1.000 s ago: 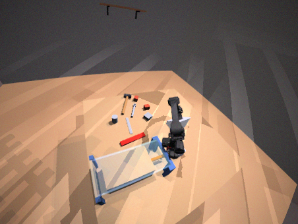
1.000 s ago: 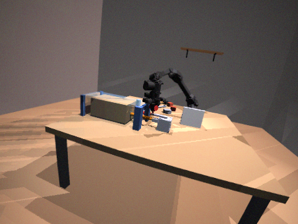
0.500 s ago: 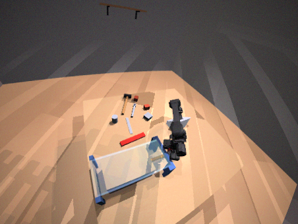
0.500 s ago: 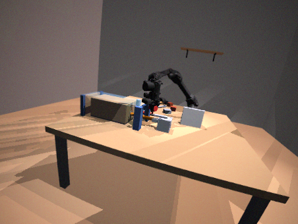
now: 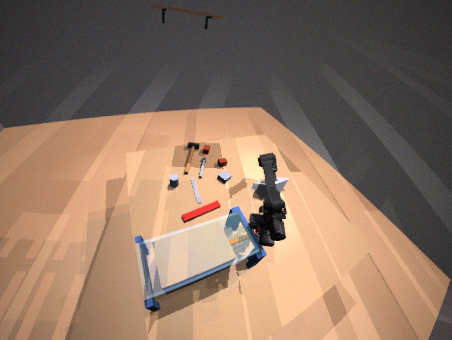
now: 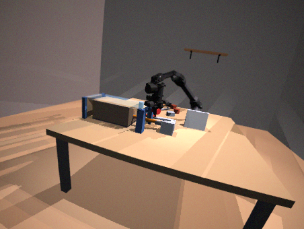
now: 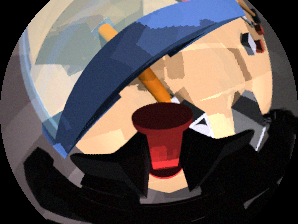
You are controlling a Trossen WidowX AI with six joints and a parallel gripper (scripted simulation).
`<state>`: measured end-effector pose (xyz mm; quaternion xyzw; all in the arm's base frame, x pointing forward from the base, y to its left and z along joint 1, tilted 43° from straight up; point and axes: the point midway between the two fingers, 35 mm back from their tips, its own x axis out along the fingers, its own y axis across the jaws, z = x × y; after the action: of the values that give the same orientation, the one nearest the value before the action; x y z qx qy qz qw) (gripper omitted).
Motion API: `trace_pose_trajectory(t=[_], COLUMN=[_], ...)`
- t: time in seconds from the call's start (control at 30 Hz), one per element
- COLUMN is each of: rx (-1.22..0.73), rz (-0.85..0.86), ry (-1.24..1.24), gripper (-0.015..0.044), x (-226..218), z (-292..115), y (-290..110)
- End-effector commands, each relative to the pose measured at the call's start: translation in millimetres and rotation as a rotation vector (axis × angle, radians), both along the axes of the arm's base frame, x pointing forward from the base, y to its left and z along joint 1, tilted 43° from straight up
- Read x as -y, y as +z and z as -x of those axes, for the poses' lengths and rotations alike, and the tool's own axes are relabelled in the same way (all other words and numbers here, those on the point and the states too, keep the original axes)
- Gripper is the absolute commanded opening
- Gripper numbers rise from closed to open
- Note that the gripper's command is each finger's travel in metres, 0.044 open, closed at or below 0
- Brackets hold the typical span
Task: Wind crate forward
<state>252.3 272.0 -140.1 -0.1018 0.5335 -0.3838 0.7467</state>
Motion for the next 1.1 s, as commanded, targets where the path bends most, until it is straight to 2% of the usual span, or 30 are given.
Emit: trace_pose_trajectory(t=[0.0, 1.07], rx=[-0.002, -0.004], rz=[-0.045, -0.048], ry=[0.005, 0.005], gripper=[0.0, 0.0], x=[-18.9, -38.2], z=[12.2, 40.8], y=[-17.0, -37.7])
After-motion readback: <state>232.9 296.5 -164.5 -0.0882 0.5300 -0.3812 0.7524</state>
